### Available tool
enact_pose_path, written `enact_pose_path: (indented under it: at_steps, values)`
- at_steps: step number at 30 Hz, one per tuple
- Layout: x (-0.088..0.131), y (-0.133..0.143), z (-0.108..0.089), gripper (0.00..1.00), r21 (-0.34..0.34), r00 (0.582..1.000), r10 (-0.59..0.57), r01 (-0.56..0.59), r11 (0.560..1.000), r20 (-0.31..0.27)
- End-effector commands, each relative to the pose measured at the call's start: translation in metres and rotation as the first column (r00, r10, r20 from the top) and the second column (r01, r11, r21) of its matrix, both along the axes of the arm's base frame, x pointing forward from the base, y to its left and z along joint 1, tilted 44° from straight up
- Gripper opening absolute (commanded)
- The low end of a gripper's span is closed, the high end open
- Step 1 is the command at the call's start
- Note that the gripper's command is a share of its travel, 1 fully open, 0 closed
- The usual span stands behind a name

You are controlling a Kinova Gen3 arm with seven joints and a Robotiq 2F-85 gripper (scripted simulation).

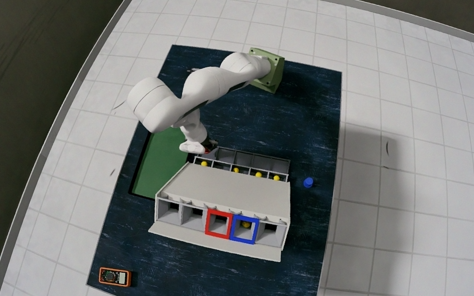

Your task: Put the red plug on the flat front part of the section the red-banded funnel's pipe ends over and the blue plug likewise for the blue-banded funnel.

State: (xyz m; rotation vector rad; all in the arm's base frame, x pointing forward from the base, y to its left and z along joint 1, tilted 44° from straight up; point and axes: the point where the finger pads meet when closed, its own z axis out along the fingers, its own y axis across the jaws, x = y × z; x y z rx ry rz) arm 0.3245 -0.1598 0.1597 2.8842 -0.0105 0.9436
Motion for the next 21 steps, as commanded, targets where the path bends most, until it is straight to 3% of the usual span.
enact_pose_path:
  at_steps: [1,2,3,19,20,21]
  values:
    - [-0.001,0.000,-0.001,0.00,-0.075,0.992,-0.039,0.048,0.996,0.117]
    - [-0.001,0.000,-0.001,0.00,-0.075,0.992,-0.039,0.048,0.996,0.117]
    - [0.016,-0.004,-0.019,0.00,-0.075,0.992,-0.037,0.046,0.996,0.118]
    - [0.016,-0.004,-0.019,0.00,-0.075,0.992,-0.037,0.046,0.996,0.118]
    - [0.028,-0.008,-0.032,0.00,-0.076,0.992,-0.039,0.048,0.996,0.116]
    - [0.028,-0.008,-0.032,0.00,-0.076,0.992,-0.039,0.048,0.996,0.116]
